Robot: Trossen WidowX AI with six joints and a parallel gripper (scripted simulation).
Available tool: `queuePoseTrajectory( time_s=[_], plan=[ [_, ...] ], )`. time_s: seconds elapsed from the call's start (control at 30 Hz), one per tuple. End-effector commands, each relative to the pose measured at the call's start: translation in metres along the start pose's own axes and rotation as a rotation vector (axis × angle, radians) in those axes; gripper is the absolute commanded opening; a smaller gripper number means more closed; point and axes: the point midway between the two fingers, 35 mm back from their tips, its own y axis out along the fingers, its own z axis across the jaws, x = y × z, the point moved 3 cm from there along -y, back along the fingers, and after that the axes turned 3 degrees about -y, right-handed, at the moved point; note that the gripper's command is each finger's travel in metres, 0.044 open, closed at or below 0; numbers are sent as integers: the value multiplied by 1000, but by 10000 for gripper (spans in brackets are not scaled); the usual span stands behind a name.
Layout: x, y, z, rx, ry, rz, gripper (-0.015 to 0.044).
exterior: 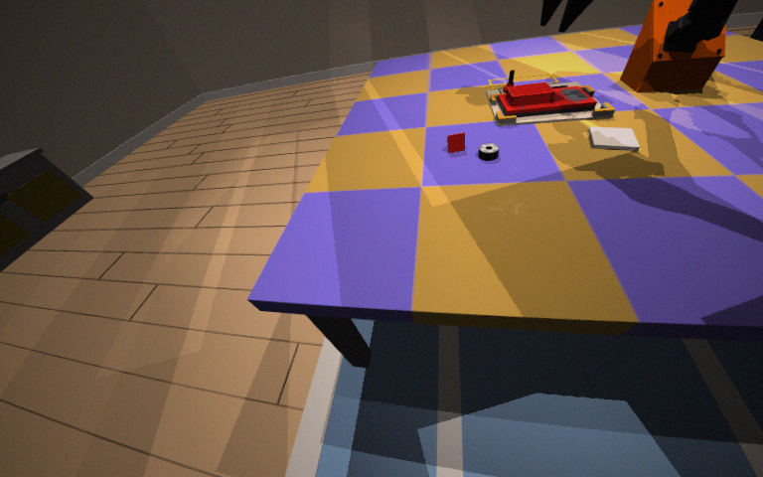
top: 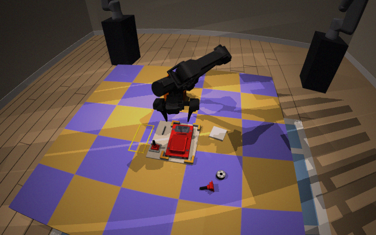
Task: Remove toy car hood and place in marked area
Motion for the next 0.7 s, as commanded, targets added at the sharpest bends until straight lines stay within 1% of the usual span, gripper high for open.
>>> queuePoseTrajectory(
  time_s=[0.0, 0.07, 0.1, 0.67],
  plan=[
    [15, 49, 3, -7, 46, 168, 440],
    [18, 65, 5, -16, 64, 220, 440],
    [18, 67, 5, -18, 67, 226, 440],
    [17, 77, 4, -18, 66, 226, 440]
  ],
)
